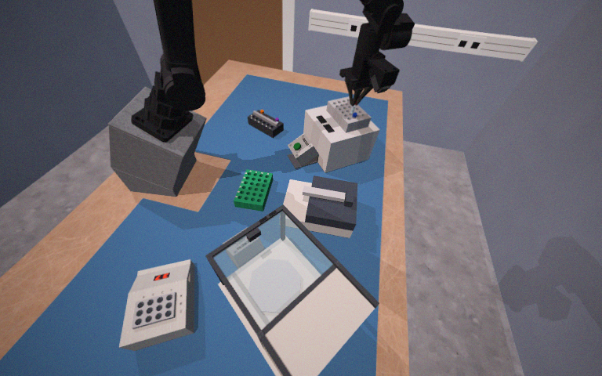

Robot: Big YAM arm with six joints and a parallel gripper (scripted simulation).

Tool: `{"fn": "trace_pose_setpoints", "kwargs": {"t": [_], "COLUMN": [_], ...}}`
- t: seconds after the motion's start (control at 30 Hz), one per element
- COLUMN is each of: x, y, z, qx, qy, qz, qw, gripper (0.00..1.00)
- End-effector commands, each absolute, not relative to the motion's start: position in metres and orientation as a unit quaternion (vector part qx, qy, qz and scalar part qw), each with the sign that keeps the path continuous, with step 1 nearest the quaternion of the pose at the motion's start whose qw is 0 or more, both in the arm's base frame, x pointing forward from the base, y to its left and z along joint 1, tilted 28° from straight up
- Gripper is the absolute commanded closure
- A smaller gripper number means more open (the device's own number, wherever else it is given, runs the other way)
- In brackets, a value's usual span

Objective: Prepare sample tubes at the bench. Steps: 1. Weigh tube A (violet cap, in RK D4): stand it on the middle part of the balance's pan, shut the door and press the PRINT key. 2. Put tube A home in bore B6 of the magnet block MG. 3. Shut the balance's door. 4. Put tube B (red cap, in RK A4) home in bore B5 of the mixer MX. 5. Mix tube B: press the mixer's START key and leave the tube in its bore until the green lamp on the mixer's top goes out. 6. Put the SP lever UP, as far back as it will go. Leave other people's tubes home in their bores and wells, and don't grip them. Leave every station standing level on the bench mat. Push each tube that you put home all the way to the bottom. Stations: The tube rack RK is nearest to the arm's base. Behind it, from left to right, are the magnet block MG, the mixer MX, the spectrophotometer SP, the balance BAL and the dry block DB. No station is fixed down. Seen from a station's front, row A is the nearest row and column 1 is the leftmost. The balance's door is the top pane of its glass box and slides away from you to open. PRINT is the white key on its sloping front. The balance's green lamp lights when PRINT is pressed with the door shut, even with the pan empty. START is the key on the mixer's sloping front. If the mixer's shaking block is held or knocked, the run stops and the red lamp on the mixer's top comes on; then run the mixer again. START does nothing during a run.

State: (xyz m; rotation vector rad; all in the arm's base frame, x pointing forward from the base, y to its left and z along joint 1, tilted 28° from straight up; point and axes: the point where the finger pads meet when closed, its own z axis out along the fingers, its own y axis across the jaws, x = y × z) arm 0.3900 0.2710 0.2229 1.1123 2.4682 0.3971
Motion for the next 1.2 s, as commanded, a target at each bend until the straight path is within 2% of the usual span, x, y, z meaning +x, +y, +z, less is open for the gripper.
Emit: {"fn": "trace_pose_setpoints", "kwargs": {"t": [0.0,1.17], "x": [0.3927,0.3937], "y": [0.2636,0.2653], "z": [0.2233,0.2162], "qx": [0.398,0.397], "qy": [0.882,0.886], "qz": [0.145,0.133], "qw": [0.205,0.2], "gripper": [0.91,0.91]}}
